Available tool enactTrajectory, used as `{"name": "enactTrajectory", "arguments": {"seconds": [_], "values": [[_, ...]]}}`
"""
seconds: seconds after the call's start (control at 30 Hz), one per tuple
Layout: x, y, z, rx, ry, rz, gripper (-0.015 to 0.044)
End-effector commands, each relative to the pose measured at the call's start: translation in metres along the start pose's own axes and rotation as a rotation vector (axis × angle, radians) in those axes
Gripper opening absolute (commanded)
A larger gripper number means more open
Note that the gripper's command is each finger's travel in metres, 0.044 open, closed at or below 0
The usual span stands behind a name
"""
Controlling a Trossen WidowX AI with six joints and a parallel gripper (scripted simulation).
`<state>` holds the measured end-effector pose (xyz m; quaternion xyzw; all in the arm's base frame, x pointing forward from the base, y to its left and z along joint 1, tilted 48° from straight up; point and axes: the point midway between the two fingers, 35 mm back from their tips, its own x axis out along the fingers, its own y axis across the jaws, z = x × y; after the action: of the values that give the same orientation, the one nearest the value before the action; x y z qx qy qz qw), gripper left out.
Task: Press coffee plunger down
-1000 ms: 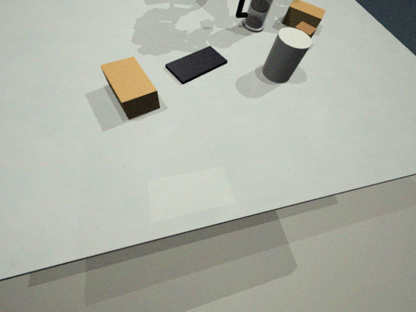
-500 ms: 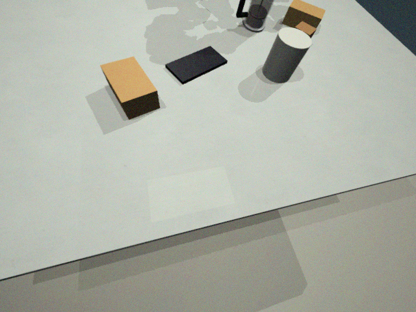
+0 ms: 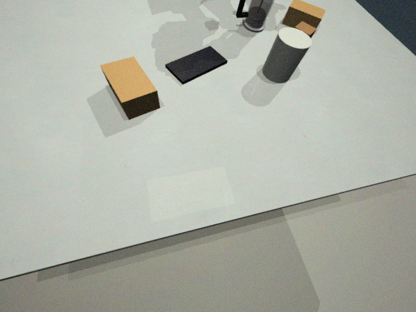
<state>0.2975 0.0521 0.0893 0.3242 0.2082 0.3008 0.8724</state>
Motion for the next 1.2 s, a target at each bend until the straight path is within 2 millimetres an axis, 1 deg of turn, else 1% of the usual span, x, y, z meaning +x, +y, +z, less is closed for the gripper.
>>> {"name": "enactTrajectory", "arguments": {"seconds": [0.0, 1.1, 1.17], "values": [[0.0031, 0.0005, -0.0071, 0.024, 0.027, 0.013, 0.0114], [0.0063, -0.0022, -0.005, 0.025, 0.027, 0.012, 0.0114], [0.0047, -0.0023, -0.0014, 0.013, 0.015, 0.008, 0.0114]]}}
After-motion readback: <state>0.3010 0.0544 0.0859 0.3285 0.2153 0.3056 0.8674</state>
